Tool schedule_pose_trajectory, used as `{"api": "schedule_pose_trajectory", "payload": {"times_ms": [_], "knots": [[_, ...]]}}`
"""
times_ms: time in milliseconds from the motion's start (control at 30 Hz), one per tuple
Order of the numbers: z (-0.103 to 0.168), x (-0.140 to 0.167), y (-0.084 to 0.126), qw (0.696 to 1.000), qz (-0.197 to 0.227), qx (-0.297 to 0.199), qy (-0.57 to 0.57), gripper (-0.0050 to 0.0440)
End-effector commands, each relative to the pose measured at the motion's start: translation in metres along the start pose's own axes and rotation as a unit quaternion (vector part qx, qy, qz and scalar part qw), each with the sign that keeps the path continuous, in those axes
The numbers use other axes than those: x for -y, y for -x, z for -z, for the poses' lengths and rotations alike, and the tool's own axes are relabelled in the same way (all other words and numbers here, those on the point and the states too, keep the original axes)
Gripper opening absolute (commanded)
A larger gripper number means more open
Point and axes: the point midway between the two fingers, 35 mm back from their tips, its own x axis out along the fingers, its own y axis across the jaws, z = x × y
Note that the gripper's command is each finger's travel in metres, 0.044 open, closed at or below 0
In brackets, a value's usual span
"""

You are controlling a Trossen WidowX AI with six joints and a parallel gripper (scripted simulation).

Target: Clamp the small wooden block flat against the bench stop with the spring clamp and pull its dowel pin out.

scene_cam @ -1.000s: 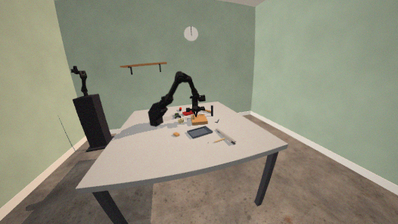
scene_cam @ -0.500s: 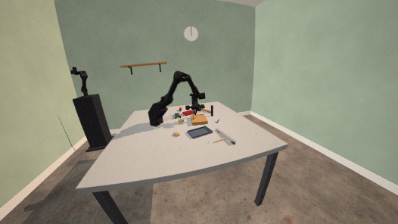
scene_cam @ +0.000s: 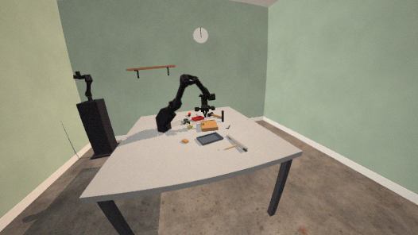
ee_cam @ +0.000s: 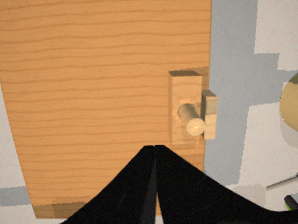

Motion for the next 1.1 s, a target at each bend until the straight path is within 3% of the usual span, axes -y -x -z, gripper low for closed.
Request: {"api": "schedule_pose_trajectory", "payload": {"times_ms": [0,1067], "knots": [[-0.0004,-0.0018,-0.0013,1.0,0.0,0.0,0.0,0.0],[-0.0017,-0.0089,-0.0104,1.0,-0.003,0.001,-0.003,0.0]]}}
